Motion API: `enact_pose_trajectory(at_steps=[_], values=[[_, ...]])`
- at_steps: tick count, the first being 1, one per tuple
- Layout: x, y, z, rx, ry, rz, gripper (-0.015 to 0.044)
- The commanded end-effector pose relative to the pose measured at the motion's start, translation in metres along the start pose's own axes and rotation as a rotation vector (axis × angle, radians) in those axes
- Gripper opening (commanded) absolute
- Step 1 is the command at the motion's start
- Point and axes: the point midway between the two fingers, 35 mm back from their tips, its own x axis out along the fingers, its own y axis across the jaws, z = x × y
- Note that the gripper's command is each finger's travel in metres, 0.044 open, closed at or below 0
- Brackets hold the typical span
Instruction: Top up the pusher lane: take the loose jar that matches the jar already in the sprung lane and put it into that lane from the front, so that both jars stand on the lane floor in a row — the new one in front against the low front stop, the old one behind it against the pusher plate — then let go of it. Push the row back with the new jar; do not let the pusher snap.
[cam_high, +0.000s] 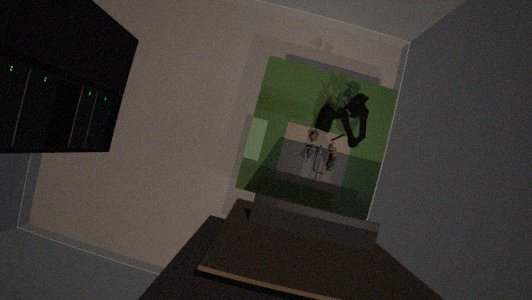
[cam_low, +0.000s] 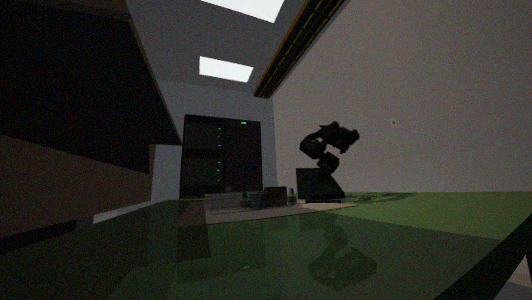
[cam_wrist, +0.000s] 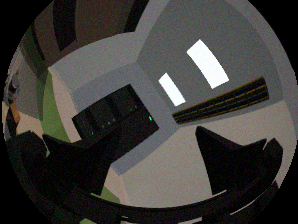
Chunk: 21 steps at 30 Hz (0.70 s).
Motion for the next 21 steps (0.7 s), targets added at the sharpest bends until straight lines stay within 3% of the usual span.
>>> enact_pose_trajectory(at_steps=[1, 6, 21], values=[[0.000, 0.000, 0.000, 0.003, -0.002, 0.003, 0.0426], [0.010, 0.009, 0.009, 0.097, -0.054, 0.119, 0.0440], [0.040, 0.066, 0.075, 0.461, -0.156, 0.805, 0.0440]])
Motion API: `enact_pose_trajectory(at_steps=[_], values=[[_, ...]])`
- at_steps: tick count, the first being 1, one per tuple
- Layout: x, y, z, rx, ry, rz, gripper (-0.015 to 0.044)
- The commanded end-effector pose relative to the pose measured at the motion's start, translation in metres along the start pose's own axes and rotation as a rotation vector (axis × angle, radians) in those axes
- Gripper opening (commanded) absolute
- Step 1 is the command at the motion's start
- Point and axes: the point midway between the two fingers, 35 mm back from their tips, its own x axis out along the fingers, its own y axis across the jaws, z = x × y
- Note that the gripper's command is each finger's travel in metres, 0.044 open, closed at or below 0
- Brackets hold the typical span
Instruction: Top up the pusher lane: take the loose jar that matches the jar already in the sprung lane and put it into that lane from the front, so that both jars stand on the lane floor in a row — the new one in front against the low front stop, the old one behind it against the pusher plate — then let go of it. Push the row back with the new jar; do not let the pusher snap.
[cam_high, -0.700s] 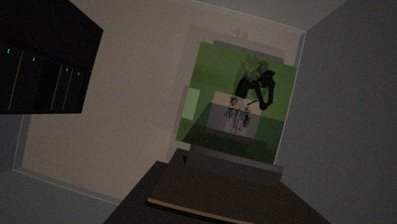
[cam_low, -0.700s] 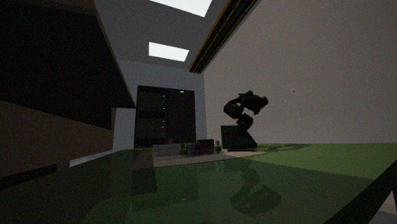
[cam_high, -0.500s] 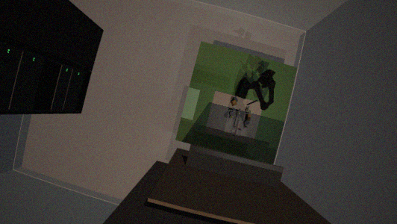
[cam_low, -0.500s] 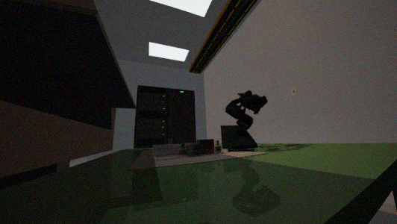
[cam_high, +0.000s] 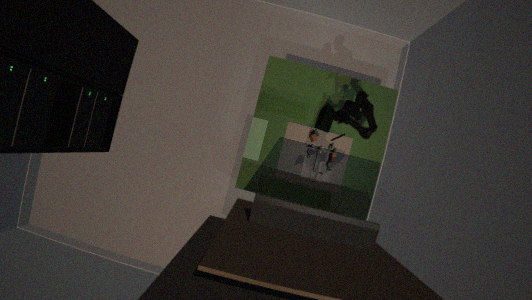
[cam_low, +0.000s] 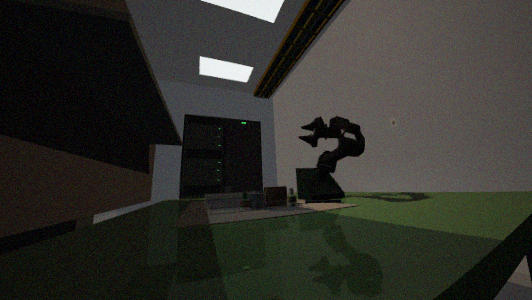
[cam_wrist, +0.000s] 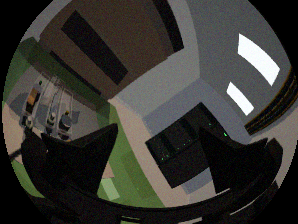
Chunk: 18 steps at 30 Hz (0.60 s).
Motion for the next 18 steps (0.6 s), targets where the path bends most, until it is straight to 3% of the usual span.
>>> enact_pose_trajectory(at_steps=[1, 9, 18], values=[[0.020, 0.018, 0.010, 0.076, 0.023, 0.190, 0.0440], [0.048, 0.057, 0.025, 0.161, 0.104, 0.496, 0.0440], [0.070, 0.130, 0.036, 0.228, 0.330, 0.864, 0.0440]])
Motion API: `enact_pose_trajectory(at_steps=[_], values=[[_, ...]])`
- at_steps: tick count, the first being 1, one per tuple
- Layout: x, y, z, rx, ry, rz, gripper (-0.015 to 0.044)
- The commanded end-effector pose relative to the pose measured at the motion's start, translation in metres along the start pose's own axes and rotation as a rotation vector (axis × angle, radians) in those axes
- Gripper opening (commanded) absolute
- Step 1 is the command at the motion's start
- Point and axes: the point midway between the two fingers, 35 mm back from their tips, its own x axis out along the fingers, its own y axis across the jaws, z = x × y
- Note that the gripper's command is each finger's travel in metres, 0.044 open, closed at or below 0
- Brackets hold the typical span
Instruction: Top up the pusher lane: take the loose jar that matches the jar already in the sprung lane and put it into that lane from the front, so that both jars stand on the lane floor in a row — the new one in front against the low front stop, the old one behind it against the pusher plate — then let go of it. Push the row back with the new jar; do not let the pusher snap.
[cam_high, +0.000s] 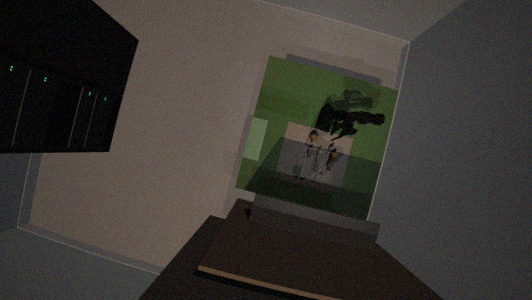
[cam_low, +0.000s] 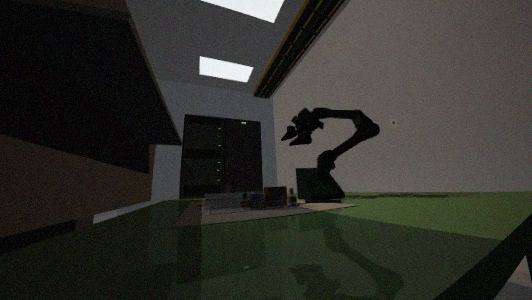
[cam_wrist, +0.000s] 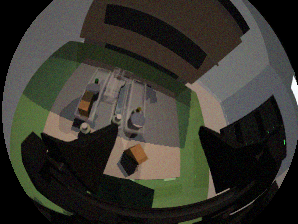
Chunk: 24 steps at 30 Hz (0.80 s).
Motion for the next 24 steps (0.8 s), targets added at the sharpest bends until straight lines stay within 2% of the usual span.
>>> enact_pose_trajectory(at_steps=[1, 8, 13, 20, 24], values=[[0.027, 0.022, 0.002, 0.053, 0.122, 0.141, 0.0440], [0.069, 0.071, -0.001, 0.108, 0.367, 0.348, 0.0440], [0.091, 0.108, -0.007, 0.174, 0.560, 0.439, 0.0440], [0.117, 0.170, -0.024, 0.239, 0.876, 0.491, 0.0440], [0.119, 0.176, -0.027, 0.242, 0.906, 0.490, 0.0440]])
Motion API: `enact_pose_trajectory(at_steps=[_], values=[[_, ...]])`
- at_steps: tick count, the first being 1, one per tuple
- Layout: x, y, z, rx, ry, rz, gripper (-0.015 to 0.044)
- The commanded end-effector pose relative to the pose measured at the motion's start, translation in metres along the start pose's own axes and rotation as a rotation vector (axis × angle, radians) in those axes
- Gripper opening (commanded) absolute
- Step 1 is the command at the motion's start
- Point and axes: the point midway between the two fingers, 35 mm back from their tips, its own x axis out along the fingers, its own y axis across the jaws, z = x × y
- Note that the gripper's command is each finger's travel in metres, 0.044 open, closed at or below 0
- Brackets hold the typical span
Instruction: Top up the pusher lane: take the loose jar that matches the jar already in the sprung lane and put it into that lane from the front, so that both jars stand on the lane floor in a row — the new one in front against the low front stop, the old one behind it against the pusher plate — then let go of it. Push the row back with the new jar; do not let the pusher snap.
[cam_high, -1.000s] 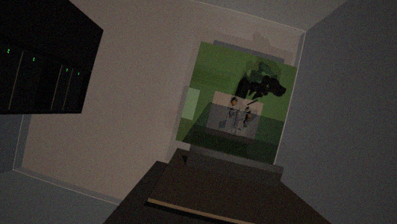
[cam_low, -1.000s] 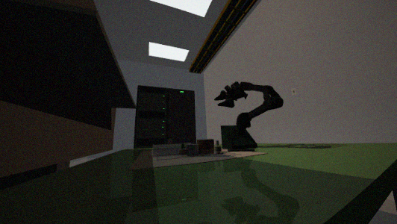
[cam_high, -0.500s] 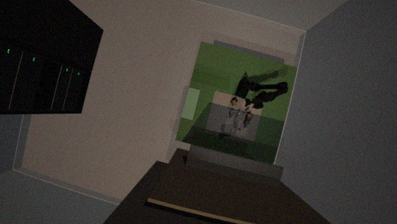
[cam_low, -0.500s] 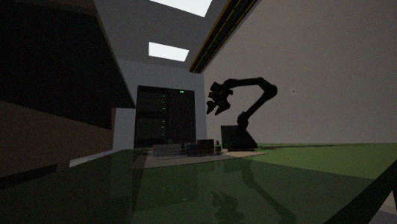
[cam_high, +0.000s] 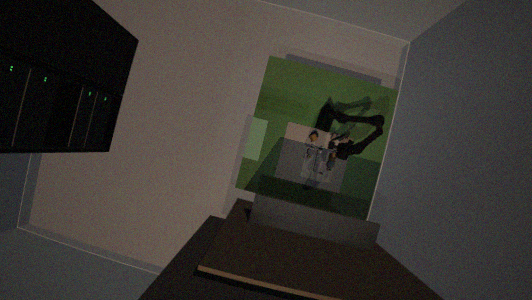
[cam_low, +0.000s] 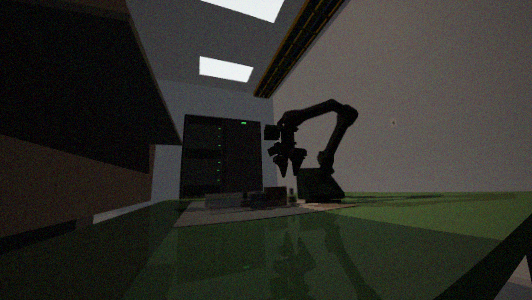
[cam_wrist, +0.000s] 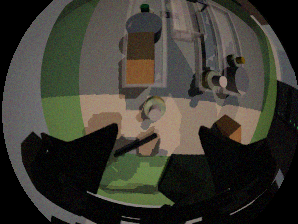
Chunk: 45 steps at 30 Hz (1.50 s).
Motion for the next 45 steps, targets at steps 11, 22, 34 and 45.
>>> enact_pose_trajectory(at_steps=[11, 22, 34, 45], values=[[0.032, 0.005, -0.001, 0.027, 0.043, -0.007, 0.0440], [0.056, 0.005, -0.004, 0.026, 0.043, -0.006, 0.0440], [0.074, 0.005, -0.004, 0.026, 0.042, -0.006, 0.0440], [0.085, 0.005, -0.005, 0.026, 0.042, -0.004, 0.0387]])
